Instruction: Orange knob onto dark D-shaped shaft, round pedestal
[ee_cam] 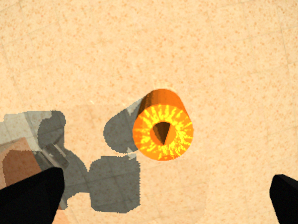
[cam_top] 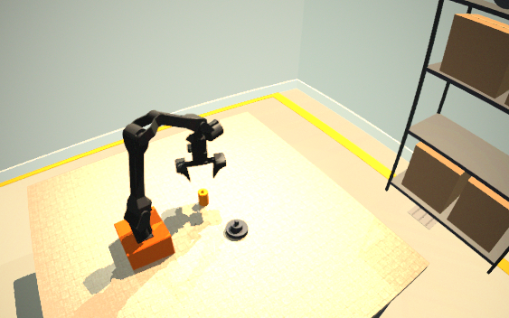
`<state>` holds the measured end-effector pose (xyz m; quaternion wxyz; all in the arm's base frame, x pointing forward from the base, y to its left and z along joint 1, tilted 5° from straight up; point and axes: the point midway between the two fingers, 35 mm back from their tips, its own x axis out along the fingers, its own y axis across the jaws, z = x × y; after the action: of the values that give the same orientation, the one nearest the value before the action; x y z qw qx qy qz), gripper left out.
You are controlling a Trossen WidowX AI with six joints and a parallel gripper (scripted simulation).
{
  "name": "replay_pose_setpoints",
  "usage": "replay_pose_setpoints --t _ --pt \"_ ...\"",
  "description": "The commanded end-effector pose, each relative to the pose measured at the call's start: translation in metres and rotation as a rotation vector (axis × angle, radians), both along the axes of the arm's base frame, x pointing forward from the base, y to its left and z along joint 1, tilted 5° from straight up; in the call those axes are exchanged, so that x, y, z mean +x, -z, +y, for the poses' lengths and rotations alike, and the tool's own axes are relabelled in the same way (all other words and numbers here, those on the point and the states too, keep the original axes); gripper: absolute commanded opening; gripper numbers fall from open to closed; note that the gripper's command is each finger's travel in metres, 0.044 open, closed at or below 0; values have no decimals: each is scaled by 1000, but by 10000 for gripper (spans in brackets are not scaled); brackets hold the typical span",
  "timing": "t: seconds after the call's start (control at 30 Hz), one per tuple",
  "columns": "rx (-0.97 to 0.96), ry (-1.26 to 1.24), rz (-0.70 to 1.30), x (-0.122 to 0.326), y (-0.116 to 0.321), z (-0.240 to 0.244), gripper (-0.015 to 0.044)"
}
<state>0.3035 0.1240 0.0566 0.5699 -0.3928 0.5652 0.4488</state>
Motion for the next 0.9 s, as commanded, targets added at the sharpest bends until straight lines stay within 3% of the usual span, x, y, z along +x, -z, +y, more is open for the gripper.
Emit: replay_pose_setpoints --t 0.0,0.1,0.5,0.87 --pt "-17 -9 2 -1 -2 -1 440" --pt "-20 56 6 -1 -2 -1 440" --pt "-67 1211 73 -1 -1 -1 440" --pt "-70 1276 77 -1 0 -1 440"
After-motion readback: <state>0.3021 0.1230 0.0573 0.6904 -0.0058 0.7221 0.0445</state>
